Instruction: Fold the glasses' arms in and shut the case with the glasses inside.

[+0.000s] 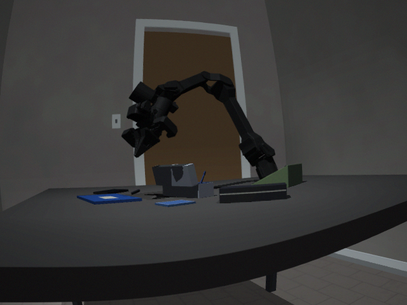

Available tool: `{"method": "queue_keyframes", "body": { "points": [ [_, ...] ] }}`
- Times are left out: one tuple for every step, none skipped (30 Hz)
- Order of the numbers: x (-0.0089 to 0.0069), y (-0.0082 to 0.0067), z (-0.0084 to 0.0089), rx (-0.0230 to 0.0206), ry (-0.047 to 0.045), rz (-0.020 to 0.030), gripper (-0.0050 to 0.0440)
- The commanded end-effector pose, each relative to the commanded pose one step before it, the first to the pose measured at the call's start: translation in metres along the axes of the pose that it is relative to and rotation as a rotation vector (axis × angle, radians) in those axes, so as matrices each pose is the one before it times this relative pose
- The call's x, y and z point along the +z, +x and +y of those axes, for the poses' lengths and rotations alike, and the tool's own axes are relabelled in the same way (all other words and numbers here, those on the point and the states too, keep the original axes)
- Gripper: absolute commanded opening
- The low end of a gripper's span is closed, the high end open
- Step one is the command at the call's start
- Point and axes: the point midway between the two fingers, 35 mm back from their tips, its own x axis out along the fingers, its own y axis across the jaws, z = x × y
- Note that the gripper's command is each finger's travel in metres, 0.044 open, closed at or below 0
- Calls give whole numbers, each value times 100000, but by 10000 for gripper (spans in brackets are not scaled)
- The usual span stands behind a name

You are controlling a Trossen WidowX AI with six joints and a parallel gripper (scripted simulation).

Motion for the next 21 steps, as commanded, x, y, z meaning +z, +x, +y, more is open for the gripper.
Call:
{"method": "queue_keyframes", "body": {
  "points": [
    [-1171, -877, 1816, 2228, -10950, 4530, 0],
    [-307, -77, 516, 778, -3025, 1507, 0],
    [0, 0, 0, 0, 0, 0, 0],
    [0, 0, 0, 0, 0, 0, 0],
    [-297, -77, 516, 788, -3037, 1485, 0],
    [-287, -76, 515, 795, -3042, 1462, 0],
    [-278, -75, 515, 804, -3055, 1442, 0],
    [-268, -74, 514, 811, -3062, 1421, 0],
    [-259, -73, 512, 818, -3068, 1399, 0],
    [-250, -71, 511, 824, -3077, 1380, 0],
    [-241, -70, 510, 829, -3081, 1359, 0],
    [-237, -55, 493, 804, -3070, 1399, 0],
    [-229, -53, 490, 806, -3077, 1390, 0],
    [-220, -52, 488, 812, -3084, 1371, 0],
    [-211, -51, 486, 816, -3089, 1352, 0],
    [-203, -51, 485, 822, -3098, 1335, 0],
    [-195, -50, 483, 826, -3103, 1317, 0],
    [-186, -49, 481, 830, -3110, 1301, 0],
    [-180, -44, 473, 827, -3108, 1305, 0],
    [0, 0, 0, 0, 0, 0, 0],
    [0, 0, 0, 0, 0, 0, 0]
  ]
}}
